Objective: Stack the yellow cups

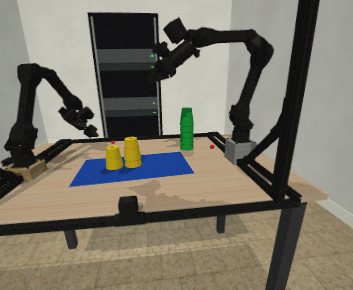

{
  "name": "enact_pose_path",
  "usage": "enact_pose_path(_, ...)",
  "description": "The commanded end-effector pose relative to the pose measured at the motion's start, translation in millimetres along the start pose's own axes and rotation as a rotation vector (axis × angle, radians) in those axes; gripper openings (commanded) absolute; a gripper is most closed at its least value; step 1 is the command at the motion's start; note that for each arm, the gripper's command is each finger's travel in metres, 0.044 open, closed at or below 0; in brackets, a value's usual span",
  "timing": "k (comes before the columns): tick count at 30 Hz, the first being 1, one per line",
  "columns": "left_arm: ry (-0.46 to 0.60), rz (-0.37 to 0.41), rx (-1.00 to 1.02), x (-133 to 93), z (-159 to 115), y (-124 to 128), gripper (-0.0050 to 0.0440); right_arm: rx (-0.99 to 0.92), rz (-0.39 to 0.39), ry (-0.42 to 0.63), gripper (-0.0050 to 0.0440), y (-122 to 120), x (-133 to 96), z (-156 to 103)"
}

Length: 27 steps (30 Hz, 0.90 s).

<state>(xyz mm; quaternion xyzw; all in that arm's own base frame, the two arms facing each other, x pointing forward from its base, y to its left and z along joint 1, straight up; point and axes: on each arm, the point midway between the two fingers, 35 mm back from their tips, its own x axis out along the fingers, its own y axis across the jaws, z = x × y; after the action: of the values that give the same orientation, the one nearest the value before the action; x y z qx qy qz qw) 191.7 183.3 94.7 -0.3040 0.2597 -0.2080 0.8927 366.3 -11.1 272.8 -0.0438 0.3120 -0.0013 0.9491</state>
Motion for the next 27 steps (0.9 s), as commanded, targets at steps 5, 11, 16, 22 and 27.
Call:
enact_pose_path(5, -0.004, 0.0, 0.0, -1, 0, 0, 0.044, -0.001, 0.0, 0.195, 0.044, -12, 96, -21)
enact_pose_path(11, -0.004, 0.0, 0.0, -1, 0, 0, 0.044, 0.003, 0.007, 0.319, 0.044, -17, 152, -52)
enact_pose_path(16, -0.004, 0.0, 0.0, -1, 0, 0, 0.044, 0.005, 0.01, 0.361, 0.044, -19, 171, -65)
enact_pose_path(22, -0.004, 0.0, 0.0, -1, 0, 0, 0.044, 0.008, 0.014, 0.407, 0.044, -21, 191, -81)
enact_pose_path(27, -0.004, 0.0, 0.0, -1, 0, 0, 0.044, 0.008, 0.014, 0.415, 0.044, -21, 194, -84)
